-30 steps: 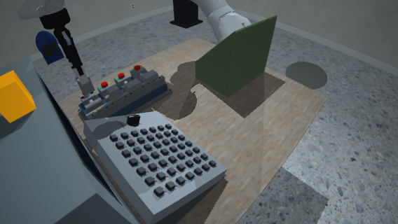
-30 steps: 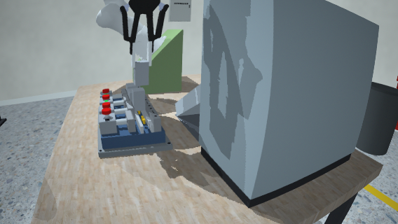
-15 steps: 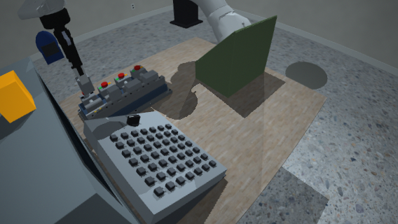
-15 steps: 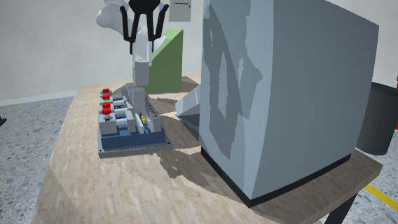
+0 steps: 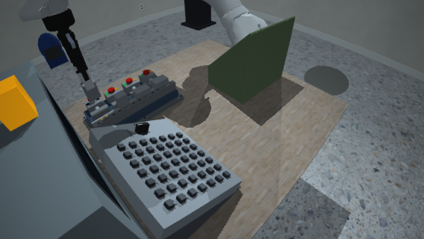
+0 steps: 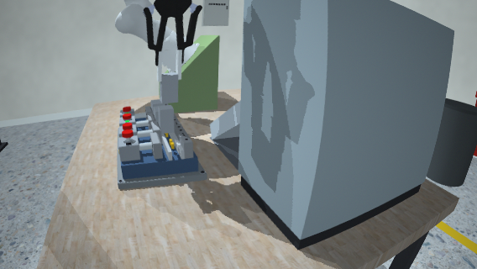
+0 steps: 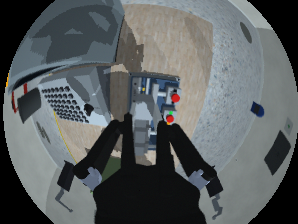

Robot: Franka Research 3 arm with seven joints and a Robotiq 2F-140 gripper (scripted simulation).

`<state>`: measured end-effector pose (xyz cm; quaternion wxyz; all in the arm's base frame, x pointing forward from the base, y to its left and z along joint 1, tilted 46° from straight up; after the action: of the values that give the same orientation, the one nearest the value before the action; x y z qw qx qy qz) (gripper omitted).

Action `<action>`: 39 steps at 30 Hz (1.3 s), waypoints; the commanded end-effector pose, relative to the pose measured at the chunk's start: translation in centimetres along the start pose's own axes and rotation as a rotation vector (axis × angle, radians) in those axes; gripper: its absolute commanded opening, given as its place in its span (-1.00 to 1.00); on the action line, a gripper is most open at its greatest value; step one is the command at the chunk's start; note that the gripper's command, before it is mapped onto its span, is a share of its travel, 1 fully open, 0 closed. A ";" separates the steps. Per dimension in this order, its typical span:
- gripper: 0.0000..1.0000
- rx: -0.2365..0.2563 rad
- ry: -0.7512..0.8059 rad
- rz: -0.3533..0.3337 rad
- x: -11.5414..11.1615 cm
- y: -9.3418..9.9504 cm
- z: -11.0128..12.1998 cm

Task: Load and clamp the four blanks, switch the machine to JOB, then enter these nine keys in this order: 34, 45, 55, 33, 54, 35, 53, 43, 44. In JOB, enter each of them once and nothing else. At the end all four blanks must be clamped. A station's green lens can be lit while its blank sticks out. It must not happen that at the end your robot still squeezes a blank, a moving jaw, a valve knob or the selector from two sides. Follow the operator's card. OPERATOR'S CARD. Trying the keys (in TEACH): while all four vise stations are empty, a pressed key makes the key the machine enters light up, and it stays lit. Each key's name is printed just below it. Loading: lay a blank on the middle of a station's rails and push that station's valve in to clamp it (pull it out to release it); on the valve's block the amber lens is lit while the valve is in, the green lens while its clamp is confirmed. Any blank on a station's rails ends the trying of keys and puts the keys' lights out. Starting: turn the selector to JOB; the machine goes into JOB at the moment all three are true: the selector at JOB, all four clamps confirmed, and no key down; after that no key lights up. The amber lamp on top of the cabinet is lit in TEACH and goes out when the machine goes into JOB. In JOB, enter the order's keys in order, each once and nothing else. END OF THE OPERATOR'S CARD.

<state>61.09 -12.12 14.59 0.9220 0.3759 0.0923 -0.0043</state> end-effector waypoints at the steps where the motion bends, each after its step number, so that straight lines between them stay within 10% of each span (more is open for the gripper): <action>1: -1.00 0.000 0.005 0.005 0.2 0.0 0.0; 39: -1.00 0.000 0.006 0.005 0.2 -4.1 0.1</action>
<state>60.65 -15.14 12.00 0.9221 0.3756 0.0923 -0.0077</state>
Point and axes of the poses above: the point where the finger pads meet when closed, its own y axis back along the fingers, its own z axis across the jaws, x = y × z, the point moved 1 cm from there along y, back along the fingers, and after that the axes turned 12 degrees about y, right-handed, at the moved point
